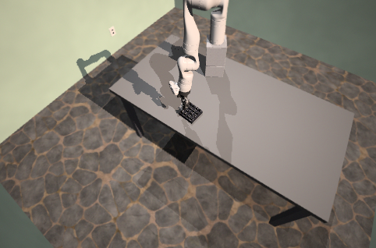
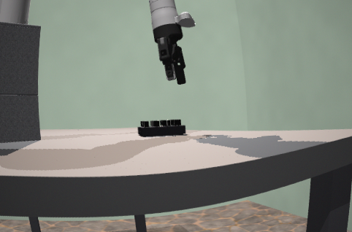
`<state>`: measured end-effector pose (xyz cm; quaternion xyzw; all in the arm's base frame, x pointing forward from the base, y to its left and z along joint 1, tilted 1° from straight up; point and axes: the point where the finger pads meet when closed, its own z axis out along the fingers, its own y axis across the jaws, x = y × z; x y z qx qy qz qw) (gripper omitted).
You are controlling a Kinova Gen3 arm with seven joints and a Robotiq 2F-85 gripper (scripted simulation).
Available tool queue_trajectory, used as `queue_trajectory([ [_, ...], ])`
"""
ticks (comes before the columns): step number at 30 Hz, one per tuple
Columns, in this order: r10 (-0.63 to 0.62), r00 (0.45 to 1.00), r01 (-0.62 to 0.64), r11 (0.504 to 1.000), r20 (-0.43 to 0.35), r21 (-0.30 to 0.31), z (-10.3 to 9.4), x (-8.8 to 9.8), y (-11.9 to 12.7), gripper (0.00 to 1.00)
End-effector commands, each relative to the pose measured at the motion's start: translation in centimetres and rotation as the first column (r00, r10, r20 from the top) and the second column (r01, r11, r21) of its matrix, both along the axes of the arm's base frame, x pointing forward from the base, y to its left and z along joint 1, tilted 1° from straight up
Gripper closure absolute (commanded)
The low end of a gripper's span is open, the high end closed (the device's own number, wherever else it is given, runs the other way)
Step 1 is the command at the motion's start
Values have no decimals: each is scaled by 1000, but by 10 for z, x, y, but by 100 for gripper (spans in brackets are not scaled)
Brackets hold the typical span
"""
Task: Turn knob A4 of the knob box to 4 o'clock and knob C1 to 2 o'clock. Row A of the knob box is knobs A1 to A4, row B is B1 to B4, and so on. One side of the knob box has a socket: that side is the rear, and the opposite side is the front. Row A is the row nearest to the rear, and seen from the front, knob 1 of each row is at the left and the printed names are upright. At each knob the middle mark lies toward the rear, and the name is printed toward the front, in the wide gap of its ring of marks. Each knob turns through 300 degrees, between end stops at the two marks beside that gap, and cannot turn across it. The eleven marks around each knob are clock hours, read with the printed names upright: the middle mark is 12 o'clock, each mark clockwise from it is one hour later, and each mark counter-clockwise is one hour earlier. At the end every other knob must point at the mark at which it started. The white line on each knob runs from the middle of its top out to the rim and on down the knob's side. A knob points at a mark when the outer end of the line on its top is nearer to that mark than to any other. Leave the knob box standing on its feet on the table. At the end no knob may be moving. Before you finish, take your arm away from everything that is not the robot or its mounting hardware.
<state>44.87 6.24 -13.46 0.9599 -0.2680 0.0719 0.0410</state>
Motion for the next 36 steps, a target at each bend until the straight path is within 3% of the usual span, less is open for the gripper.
queue_trajectory([
  [1, 4, 1000, -4, 1000, -4, 0, -2, -2, 0, 0],
  [36, 174, 984, -173, 985, -51, 26, -22, -23, 15, 0],
])
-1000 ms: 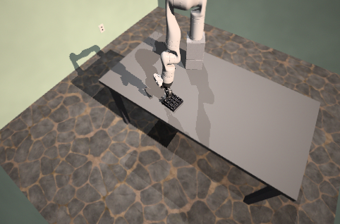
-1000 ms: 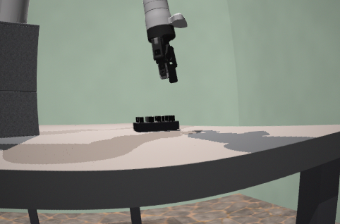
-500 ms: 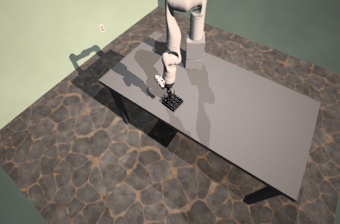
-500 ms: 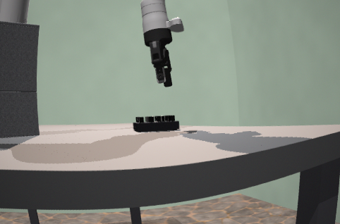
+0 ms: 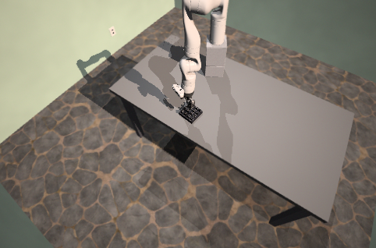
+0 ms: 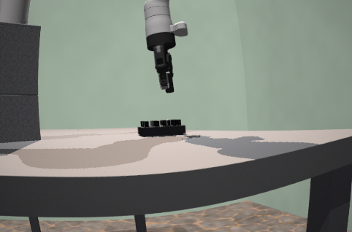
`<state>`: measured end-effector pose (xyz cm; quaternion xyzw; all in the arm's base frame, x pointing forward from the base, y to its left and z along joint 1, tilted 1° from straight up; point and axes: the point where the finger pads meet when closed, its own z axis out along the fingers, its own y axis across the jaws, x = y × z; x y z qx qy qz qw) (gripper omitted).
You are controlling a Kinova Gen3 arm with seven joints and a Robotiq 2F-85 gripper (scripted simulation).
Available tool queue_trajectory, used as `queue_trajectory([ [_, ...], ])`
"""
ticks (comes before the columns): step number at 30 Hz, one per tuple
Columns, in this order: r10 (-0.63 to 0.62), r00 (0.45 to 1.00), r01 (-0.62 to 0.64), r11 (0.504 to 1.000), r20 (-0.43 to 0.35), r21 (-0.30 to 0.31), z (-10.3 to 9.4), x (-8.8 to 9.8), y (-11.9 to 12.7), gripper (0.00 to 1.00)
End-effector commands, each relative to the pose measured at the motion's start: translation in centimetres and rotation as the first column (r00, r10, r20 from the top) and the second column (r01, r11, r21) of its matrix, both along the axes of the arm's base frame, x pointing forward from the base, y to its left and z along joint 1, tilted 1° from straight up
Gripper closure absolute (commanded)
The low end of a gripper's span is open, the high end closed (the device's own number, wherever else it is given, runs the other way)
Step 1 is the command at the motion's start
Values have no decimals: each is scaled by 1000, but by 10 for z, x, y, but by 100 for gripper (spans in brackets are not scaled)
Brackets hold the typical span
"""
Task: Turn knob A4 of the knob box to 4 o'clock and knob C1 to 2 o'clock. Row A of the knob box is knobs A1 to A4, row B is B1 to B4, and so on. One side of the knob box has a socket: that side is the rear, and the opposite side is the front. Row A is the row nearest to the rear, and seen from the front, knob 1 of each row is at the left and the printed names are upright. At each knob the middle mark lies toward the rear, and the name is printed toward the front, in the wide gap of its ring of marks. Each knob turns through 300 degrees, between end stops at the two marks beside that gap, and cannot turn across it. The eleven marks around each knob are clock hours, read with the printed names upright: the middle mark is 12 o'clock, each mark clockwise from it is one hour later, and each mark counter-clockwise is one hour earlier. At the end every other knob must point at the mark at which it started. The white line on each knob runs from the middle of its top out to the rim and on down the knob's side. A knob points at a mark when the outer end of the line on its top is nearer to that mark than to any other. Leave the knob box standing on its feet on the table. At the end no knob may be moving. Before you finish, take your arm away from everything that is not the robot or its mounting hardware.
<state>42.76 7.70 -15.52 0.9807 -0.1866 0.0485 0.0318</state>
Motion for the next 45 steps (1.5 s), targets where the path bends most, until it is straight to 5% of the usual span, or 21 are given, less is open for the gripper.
queue_trajectory([
  [1, 17, 1000, -17, 1000, -6, 3, -2, -3, 1, 0],
  [45, 164, 985, -162, 986, -48, 31, -19, -24, 14, 0],
])
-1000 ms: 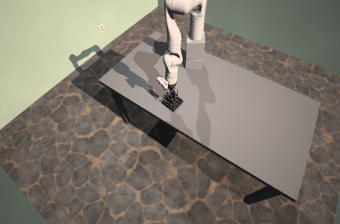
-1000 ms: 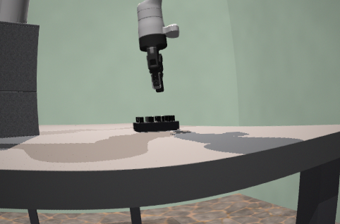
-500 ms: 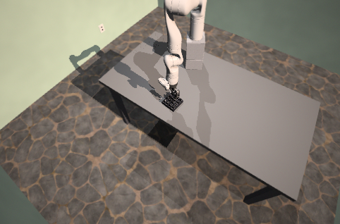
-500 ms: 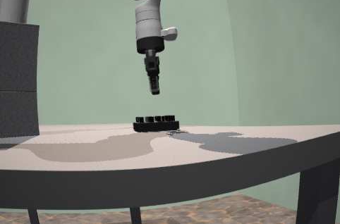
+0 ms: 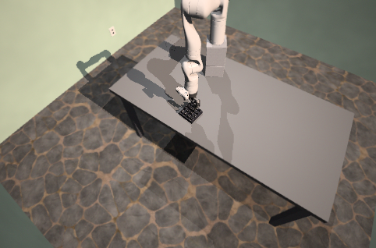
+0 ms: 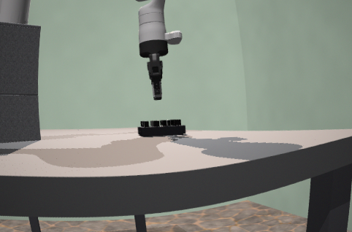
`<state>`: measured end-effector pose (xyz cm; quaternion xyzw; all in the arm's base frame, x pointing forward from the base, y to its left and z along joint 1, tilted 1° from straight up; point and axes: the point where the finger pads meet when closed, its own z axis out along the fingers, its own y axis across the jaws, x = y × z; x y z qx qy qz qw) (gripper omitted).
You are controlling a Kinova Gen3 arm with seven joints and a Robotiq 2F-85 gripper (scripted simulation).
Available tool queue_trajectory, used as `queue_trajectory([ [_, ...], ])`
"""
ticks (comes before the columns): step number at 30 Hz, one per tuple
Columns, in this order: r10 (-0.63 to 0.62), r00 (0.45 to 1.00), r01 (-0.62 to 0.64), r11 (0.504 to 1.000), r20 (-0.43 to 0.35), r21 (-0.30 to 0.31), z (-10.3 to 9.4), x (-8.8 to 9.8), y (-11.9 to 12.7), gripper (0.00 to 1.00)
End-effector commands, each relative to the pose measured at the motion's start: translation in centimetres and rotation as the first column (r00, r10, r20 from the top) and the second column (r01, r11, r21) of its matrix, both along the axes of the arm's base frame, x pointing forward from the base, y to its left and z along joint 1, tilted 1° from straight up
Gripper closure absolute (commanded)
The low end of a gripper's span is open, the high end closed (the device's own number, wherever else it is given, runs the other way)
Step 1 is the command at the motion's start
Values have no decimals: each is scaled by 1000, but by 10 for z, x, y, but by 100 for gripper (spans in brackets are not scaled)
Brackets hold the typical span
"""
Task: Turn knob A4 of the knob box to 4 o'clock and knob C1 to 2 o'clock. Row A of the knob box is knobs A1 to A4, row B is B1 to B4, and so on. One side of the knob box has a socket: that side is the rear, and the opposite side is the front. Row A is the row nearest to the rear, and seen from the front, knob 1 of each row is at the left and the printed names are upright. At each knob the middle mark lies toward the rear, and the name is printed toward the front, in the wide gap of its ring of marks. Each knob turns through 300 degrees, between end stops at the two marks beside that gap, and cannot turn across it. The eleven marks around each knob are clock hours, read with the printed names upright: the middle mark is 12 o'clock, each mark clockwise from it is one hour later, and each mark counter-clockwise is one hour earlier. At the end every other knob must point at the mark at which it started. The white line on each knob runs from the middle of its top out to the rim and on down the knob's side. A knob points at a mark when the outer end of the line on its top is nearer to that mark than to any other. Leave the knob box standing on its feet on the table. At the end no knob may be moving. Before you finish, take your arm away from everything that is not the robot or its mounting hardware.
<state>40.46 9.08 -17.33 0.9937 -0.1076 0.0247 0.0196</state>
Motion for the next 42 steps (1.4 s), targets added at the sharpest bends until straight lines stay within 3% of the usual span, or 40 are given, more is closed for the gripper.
queue_trajectory([
  [1, 10, 1000, -10, 1000, -3, 2, -1, -2, 1, 0],
  [42, 103, 994, -102, 994, -32, 22, -11, -17, 9, 0],
])
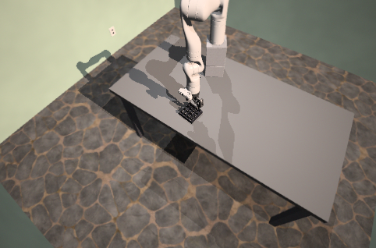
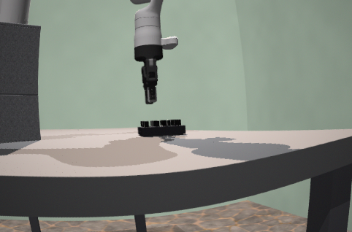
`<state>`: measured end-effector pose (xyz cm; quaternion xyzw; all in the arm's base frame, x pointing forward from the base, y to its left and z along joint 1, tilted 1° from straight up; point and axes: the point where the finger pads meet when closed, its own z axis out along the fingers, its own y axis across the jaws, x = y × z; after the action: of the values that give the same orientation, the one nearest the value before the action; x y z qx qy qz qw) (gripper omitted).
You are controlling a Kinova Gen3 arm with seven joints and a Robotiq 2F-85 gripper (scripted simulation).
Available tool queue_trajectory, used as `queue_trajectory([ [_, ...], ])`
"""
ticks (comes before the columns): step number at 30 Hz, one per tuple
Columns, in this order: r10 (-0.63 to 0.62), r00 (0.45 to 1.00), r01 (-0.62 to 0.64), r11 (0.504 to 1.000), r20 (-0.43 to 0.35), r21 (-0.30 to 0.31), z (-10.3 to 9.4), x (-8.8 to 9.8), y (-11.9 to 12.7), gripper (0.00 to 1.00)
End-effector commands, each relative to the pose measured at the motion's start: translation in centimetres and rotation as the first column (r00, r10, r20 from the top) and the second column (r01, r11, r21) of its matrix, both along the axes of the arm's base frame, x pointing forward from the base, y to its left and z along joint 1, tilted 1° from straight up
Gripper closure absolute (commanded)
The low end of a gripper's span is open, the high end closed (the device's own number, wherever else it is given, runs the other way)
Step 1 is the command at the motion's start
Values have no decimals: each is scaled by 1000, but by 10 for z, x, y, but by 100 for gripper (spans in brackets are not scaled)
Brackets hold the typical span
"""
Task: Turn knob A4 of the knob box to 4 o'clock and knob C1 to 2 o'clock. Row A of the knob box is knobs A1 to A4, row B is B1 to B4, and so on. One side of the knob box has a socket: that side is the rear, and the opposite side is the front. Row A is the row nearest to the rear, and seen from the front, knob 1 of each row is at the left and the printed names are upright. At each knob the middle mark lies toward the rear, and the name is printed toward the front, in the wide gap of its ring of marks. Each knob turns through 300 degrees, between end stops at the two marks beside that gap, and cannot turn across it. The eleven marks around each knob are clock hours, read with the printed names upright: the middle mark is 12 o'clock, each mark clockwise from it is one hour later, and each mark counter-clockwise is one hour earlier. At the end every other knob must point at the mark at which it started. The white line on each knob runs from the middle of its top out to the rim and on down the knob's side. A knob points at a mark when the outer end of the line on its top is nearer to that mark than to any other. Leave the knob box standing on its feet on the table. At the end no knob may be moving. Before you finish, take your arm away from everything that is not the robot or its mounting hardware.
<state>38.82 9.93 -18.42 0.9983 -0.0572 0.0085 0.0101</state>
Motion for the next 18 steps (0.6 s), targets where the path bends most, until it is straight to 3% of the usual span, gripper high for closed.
queue_trajectory([
  [1, 4, 1000, -4, 1000, -1, 1, 0, -1, 0, 0],
  [18, 10, 1000, -10, 1000, -3, 2, -1, -2, 1, 0],
])
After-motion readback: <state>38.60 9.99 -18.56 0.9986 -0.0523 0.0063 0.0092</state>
